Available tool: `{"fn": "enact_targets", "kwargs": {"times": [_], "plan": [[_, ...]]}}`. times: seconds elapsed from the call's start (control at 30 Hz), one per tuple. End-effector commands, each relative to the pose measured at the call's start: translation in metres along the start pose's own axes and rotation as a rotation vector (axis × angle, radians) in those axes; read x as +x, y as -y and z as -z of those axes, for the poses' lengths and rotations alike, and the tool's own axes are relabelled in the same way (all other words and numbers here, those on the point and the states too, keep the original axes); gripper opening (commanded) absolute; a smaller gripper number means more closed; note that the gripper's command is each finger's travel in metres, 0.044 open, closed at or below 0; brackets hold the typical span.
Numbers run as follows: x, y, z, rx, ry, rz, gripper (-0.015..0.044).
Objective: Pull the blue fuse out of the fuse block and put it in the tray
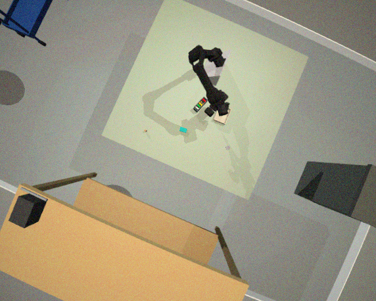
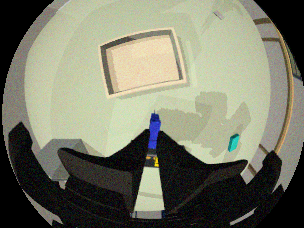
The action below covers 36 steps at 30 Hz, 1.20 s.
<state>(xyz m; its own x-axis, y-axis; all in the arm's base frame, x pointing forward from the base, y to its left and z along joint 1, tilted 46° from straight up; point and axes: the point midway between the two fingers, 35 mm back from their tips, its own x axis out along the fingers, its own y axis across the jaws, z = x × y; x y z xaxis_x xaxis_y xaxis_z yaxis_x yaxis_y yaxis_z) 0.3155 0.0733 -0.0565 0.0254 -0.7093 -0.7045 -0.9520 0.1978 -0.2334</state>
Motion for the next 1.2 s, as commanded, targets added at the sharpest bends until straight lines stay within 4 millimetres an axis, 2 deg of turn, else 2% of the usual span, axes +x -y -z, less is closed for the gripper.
{"fn": "enact_targets", "kwargs": {"times": [0.0, 0.4, 0.6, 1.17], "plan": [[-0.001, -0.007, -0.025, 0.004, 0.003, 0.0, 0.0], [0.005, -0.032, -0.079, 0.007, -0.003, 0.001, 0.0], [0.006, -0.032, -0.08, 0.007, -0.003, 0.001, 0.0], [0.033, -0.032, -0.08, 0.008, -0.003, 0.002, 0.0]]}}
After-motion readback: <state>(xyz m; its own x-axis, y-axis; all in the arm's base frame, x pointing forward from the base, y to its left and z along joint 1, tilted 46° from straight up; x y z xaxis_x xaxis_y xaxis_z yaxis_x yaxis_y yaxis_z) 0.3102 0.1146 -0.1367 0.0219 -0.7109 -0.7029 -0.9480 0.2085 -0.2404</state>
